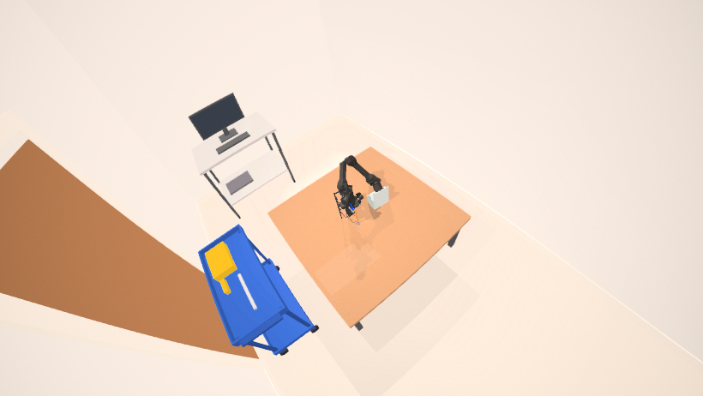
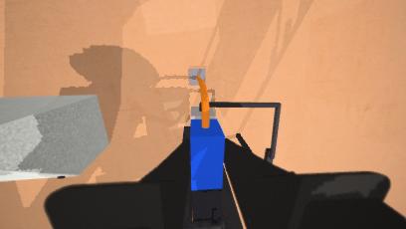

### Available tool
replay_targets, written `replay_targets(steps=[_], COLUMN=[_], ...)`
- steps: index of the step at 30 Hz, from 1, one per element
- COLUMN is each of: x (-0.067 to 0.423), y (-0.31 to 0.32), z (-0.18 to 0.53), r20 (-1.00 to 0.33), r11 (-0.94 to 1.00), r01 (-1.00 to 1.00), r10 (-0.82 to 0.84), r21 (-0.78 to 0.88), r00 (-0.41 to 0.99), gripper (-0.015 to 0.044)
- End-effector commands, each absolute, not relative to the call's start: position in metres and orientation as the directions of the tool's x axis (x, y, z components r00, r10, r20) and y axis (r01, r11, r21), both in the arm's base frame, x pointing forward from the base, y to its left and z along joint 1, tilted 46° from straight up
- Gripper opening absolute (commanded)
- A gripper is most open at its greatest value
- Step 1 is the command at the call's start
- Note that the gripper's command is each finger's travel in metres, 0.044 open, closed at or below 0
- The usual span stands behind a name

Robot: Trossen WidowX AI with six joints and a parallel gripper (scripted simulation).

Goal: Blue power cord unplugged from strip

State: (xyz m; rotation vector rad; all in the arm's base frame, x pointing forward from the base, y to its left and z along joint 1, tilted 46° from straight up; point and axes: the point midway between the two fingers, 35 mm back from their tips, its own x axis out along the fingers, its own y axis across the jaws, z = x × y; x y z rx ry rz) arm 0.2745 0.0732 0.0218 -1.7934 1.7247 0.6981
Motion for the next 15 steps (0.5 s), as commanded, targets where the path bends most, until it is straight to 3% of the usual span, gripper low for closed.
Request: replay_targets(steps=[1,15], x=[0.2745,0.2759], y=[0.0735,0.0835], z=[0.0221,0.0131], r20=[-0.700,-0.700], r11=[-0.025,-0.027], r01=[-0.999,-0.999], r10=[-0.713,-0.712], r21=[-0.033,-0.033], r00=[0.041,0.043], gripper=[0.0022,0.0000])
